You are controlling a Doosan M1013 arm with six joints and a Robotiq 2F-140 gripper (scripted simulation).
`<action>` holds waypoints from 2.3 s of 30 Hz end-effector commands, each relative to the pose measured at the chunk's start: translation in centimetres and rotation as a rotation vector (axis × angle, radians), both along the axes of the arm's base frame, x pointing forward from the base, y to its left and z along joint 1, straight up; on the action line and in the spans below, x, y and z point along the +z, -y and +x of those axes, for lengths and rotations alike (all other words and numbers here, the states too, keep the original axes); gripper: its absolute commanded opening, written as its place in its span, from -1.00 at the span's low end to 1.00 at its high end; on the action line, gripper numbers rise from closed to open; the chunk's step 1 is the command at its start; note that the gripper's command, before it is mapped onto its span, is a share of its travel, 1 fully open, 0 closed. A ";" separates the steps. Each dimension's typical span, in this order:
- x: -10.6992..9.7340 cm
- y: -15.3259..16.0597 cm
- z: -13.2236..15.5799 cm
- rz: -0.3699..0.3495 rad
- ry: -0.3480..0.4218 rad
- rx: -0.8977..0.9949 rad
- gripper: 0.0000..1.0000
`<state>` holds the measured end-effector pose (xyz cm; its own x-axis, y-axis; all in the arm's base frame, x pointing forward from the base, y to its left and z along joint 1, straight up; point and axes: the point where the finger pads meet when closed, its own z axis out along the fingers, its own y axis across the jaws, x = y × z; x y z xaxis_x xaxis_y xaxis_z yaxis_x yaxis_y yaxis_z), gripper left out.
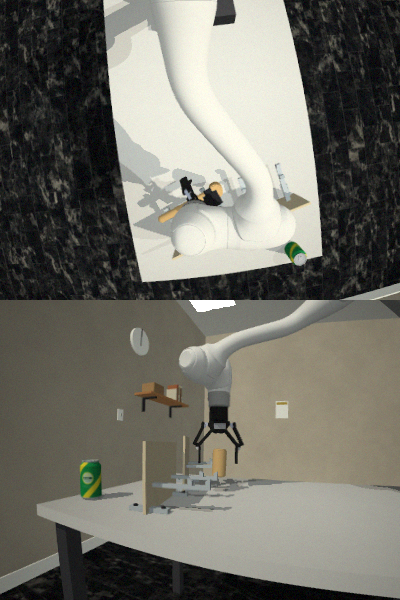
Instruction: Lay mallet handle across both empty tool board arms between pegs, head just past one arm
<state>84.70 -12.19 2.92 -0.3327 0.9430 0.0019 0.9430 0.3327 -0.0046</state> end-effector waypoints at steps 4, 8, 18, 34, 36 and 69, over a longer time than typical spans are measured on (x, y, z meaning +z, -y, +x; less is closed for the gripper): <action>0.1 0.0 0.0 0.000 0.002 0.000 1.00; 0.1 0.0 0.0 0.000 0.002 0.000 1.00; 0.1 0.0 0.0 0.000 0.002 0.000 1.00; 10.1 0.0 -0.1 0.000 0.002 0.000 1.00; 10.1 0.0 -0.1 0.000 0.002 0.000 1.00; 10.1 0.0 -0.1 0.000 0.002 0.000 1.00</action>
